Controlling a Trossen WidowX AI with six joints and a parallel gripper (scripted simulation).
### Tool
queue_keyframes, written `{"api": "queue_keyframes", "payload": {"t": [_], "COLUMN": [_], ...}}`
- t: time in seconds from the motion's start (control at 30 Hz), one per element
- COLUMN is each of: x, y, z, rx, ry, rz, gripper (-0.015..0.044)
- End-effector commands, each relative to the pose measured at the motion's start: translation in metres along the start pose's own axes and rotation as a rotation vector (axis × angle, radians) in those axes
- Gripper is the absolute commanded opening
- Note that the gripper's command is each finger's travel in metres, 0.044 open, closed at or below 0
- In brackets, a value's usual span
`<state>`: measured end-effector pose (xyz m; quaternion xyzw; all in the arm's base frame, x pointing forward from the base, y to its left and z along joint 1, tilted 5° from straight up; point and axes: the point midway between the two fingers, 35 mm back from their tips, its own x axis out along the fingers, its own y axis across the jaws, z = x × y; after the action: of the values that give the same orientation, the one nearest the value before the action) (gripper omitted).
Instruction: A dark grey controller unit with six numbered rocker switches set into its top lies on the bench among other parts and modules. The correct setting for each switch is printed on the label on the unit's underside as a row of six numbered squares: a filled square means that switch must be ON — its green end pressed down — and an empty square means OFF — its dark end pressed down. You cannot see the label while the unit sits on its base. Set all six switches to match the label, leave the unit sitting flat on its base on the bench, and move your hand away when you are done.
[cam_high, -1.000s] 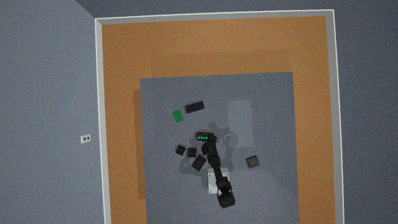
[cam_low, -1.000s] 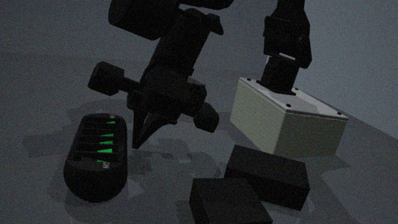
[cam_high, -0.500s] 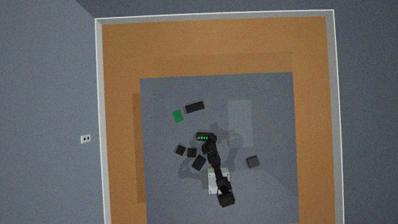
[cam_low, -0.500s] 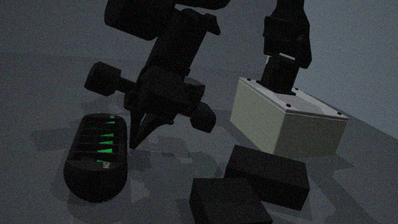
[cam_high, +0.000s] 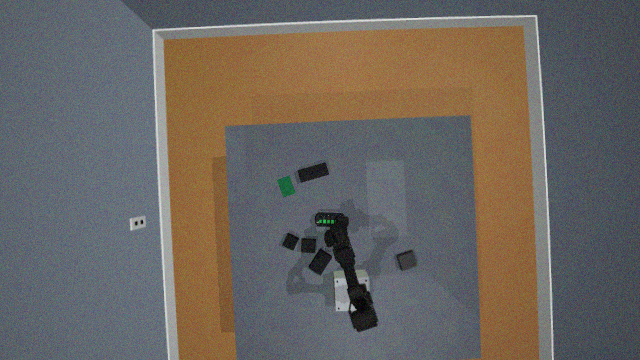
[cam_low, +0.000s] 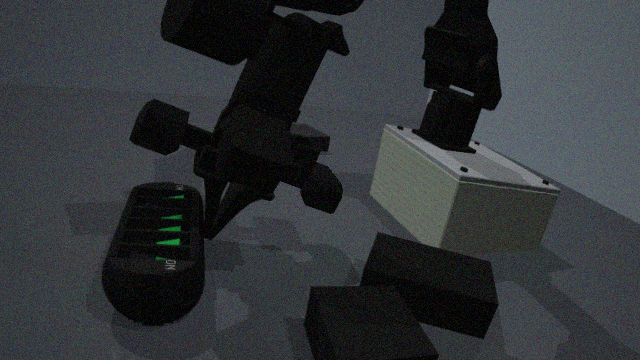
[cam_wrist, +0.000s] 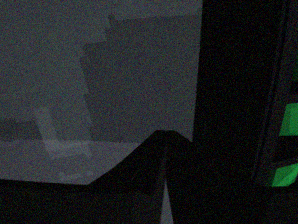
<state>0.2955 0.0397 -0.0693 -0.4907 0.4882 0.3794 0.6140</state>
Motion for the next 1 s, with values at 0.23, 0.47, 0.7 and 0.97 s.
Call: {"api": "queue_keyframes", "payload": {"t": [0.23, 0.47, 0.7, 0.97], "x": [0.003, -0.003, -0.055, -0.055], "y": [-0.014, -0.011, -0.004, -0.005], "z": [-0.001, -0.001, 0.001, 0.001], "rx": [-0.002, -0.001, -0.002, -0.008], "ry": [-0.002, 0.002, -0.003, -0.004], "rz": [-0.007, 0.0, -0.005, -0.005], "gripper": [0.0, 0.0, 0.0, 0.0]}}
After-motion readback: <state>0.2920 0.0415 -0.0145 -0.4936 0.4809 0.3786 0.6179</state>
